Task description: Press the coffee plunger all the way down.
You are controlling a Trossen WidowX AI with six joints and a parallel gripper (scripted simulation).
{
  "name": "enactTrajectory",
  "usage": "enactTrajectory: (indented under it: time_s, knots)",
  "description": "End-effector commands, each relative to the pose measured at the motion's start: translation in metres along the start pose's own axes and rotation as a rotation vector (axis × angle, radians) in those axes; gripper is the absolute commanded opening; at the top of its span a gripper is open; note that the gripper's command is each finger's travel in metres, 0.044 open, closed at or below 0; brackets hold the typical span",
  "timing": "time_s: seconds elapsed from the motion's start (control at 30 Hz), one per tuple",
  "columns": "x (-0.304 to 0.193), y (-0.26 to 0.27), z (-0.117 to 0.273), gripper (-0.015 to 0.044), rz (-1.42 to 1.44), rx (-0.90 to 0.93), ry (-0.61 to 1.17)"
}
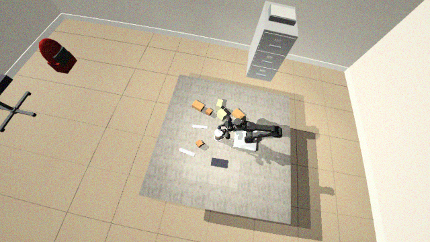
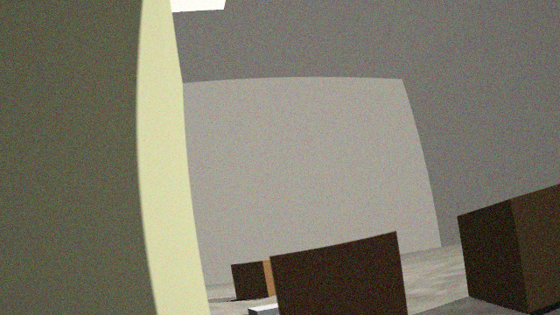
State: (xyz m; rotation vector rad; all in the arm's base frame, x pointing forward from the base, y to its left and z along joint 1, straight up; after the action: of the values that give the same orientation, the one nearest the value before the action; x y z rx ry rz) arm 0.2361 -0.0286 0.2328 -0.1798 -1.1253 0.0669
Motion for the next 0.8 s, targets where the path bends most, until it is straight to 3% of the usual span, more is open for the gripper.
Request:
enactTrajectory:
  time_s: [0.0,0.77]
  knots:
    - [-0.028,0.006,-0.012,0.0119,-0.004,0.014,0.076]
    - [-0.059,0.012,-0.033,0.0119,-0.004,0.014,0.076]
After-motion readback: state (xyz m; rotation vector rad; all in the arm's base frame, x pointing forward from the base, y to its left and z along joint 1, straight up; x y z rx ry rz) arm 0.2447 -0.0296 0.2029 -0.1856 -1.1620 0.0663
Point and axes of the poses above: the point midway between the two fingers, 35 mm back from their tips, its own z axis back along the fingers, its own y axis across the jaws, x = y × z, the point moved 4 cm from there along z, back along the fingers, and after that the axes turned 11 degrees about z, right-handed, at the moved point
